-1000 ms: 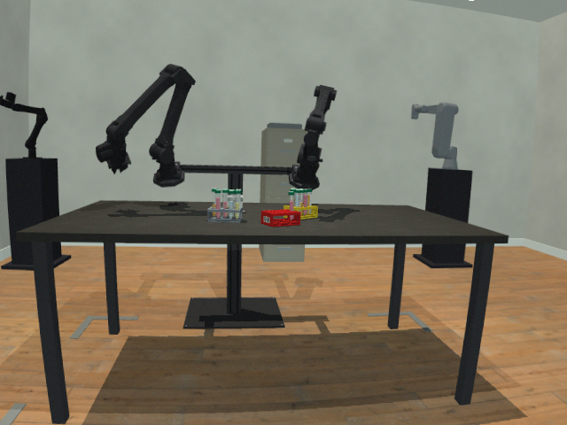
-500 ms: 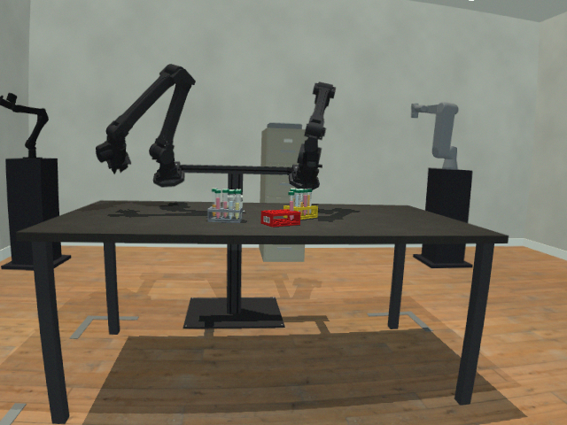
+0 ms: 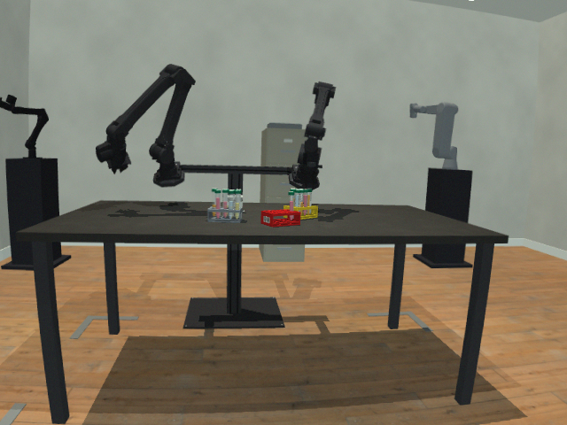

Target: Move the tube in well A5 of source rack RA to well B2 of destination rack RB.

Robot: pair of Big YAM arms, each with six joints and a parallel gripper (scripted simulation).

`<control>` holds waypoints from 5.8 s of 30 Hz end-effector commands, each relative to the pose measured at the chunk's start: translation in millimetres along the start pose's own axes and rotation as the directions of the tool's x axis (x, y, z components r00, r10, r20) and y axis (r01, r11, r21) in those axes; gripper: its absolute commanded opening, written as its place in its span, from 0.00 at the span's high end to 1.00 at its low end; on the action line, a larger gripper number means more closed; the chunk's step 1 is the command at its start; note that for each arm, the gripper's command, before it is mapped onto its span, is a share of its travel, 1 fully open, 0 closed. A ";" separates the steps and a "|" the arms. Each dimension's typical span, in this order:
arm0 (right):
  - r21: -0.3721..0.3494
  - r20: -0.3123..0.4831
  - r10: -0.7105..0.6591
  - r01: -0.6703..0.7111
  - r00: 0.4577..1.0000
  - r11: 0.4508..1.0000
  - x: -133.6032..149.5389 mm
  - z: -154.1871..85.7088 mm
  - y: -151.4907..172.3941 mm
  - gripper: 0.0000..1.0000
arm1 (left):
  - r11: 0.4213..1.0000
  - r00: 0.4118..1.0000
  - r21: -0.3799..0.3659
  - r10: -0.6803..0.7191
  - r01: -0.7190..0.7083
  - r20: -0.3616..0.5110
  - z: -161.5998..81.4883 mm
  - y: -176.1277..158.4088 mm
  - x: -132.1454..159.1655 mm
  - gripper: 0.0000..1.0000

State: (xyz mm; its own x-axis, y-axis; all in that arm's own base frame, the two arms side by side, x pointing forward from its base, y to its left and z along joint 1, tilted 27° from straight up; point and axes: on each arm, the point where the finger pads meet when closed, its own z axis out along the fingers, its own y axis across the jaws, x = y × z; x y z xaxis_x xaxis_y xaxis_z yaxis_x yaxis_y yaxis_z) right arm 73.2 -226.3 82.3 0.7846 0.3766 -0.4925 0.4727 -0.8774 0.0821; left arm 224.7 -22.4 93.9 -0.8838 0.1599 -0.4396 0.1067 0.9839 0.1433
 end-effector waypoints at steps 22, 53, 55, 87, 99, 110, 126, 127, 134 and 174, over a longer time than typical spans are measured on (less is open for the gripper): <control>-0.015 -0.003 0.010 -0.010 1.000 1.000 -2.0 -5.4 7.1 0.70 | 1.000 1.000 -0.002 -0.002 0.002 -0.010 12.6 1.5 4.2 0.70; -0.015 -0.003 0.010 -0.010 1.000 1.000 -2.0 -5.4 7.1 0.70 | 1.000 1.000 -0.001 -0.004 0.004 -0.003 17.2 1.2 4.0 1.00; -0.015 -0.003 0.010 -0.010 1.000 1.000 -2.0 -5.4 7.1 0.70 | 1.000 1.000 -0.001 -0.004 0.004 -0.003 17.2 1.2 4.0 1.00; -0.015 -0.003 0.010 -0.010 1.000 1.000 -2.0 -5.4 7.1 0.70 | 1.000 0.999 0.006 -0.007 0.007 0.031 -3.0 -1.3 -17.7 1.00; -0.015 -0.003 0.010 -0.010 1.000 1.000 -2.0 -5.4 7.1 0.70 | 1.000 0.999 0.005 -0.007 0.007 0.038 -11.1 -0.5 -24.2 1.00; -0.015 -0.003 0.010 -0.010 1.000 1.000 -2.0 -5.4 7.1 0.70 | 1.000 0.999 0.005 -0.010 0.010 0.042 -17.2 -0.5 -24.8 1.00; -0.015 -0.003 0.010 -0.010 1.000 1.000 -2.0 -5.4 7.1 0.70 | 1.000 0.999 0.007 -0.011 0.011 0.044 -35.1 -0.4 -24.2 1.00; -0.015 -0.003 0.010 -0.010 1.000 1.000 -2.0 -5.4 7.1 0.70 | 1.000 0.999 0.007 -0.011 0.011 0.044 -36.3 -0.4 -24.3 1.00; -0.015 -0.003 0.010 -0.010 1.000 1.000 -2.0 -5.4 7.1 0.70 | 1.000 0.999 0.007 -0.011 0.011 0.045 -44.5 -0.4 -24.0 1.00; -0.015 -0.003 0.010 -0.010 1.000 1.000 -2.0 -5.4 7.1 0.70 | 1.000 0.999 0.009 -0.011 0.011 0.039 -79.9 -0.4 -22.4 1.00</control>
State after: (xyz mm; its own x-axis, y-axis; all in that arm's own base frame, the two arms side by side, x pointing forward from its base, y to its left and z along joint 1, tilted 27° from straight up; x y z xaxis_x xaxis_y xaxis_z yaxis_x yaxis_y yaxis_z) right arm 73.2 -226.3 82.3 0.7846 0.3766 -0.4925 0.4727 -0.8774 0.0821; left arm 199.1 -26.5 141.6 -0.8913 0.1578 -0.4251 0.1061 0.9840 0.1429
